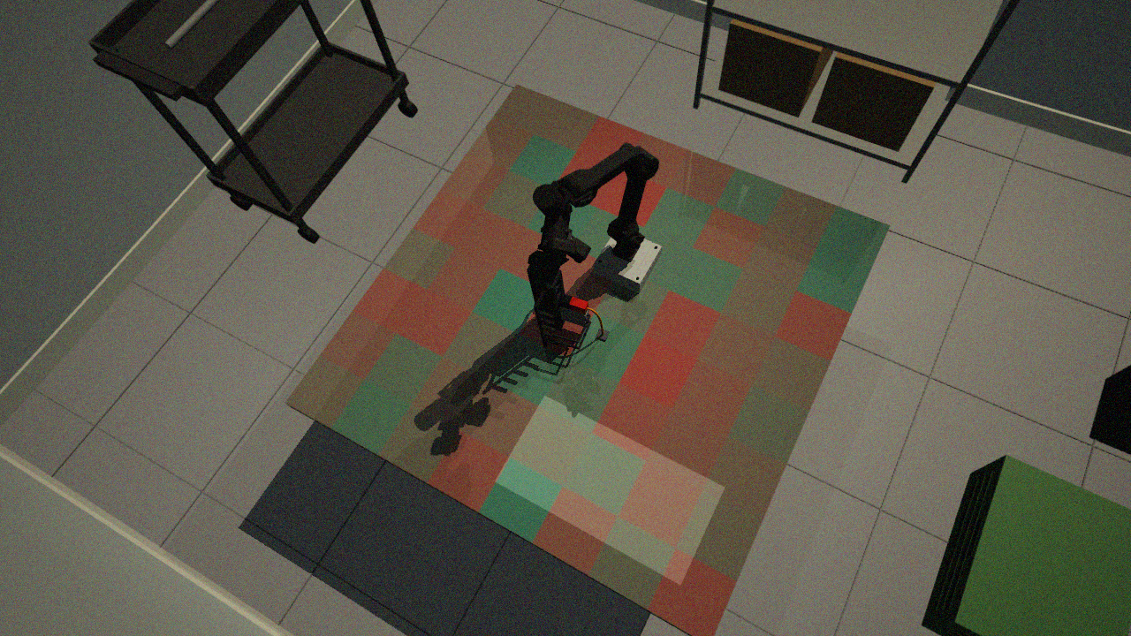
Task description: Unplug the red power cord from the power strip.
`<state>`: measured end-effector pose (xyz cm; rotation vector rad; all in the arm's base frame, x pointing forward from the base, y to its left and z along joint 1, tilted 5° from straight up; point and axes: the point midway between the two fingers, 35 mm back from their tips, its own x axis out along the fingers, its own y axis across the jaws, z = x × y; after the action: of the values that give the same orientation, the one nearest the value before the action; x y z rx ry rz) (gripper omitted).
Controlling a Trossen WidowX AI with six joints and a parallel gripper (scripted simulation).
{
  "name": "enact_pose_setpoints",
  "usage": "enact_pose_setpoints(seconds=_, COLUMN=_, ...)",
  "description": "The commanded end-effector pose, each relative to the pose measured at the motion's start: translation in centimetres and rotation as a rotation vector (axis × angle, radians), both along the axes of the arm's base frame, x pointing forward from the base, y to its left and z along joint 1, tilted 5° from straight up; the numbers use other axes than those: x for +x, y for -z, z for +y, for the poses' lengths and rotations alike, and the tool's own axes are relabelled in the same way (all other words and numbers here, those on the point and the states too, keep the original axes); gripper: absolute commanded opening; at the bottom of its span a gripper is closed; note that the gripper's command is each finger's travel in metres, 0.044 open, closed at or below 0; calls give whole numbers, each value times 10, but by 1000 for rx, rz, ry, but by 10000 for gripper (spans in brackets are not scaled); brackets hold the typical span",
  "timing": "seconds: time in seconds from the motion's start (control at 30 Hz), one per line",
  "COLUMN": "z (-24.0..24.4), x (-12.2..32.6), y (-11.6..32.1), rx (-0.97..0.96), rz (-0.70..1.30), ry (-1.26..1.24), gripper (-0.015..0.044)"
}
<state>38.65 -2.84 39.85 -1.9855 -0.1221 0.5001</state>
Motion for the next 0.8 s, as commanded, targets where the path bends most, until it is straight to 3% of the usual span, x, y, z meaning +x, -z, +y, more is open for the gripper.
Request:
enact_pose_setpoints(seconds=0.0, z=16, x=4, y=71, rx=116, rz=296, ry=67, gripper=160)
enact_pose_setpoints(seconds=0.23, z=46, x=-30, y=181, rx=179, rz=815, ry=234, gripper=160)
enact_pose_setpoints(seconds=0.47, z=63, x=-102, y=257, rx=36, rz=1275, ry=461, gripper=160)
enact_pose_setpoints(seconds=0.77, z=64, x=-117, y=266, rx=-17, rz=1350, ry=511, gripper=160)
